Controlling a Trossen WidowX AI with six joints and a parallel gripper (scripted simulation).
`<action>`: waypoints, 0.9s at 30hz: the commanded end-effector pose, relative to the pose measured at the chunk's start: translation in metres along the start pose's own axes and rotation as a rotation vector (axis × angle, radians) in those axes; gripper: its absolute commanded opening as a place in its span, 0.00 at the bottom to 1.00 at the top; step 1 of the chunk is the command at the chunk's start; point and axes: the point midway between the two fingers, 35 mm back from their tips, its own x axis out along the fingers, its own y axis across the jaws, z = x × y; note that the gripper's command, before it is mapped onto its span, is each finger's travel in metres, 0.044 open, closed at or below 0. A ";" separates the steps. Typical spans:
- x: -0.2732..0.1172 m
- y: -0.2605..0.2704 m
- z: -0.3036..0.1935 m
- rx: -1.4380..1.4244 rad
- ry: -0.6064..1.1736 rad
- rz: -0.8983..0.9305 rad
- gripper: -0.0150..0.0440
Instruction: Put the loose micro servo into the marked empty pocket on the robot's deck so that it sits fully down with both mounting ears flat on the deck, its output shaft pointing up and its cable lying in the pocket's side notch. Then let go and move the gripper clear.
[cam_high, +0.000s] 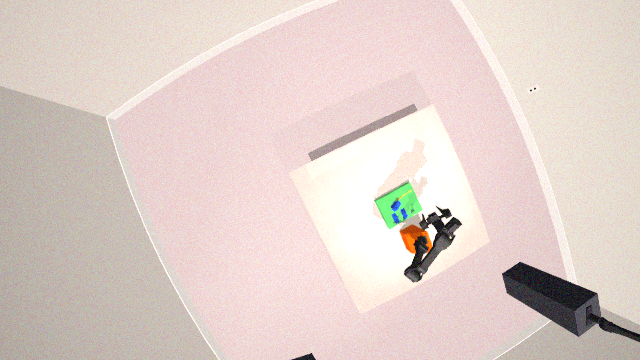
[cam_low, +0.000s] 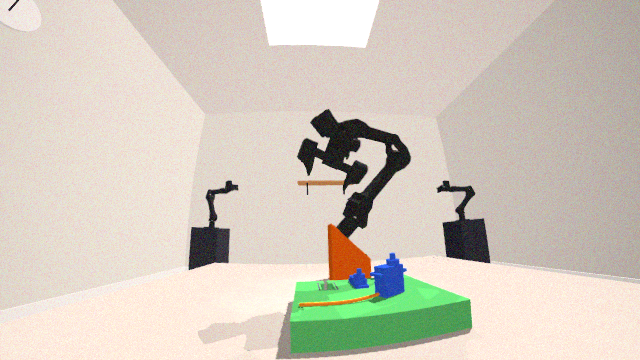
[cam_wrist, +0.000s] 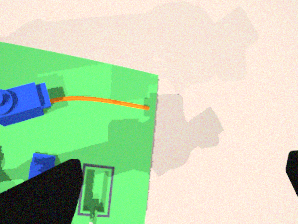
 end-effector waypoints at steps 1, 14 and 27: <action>0.011 0.007 0.006 -0.118 0.022 0.042 1.00; 0.043 0.033 0.022 -0.529 0.069 0.182 1.00; 0.075 0.064 0.033 -0.944 0.077 0.341 1.00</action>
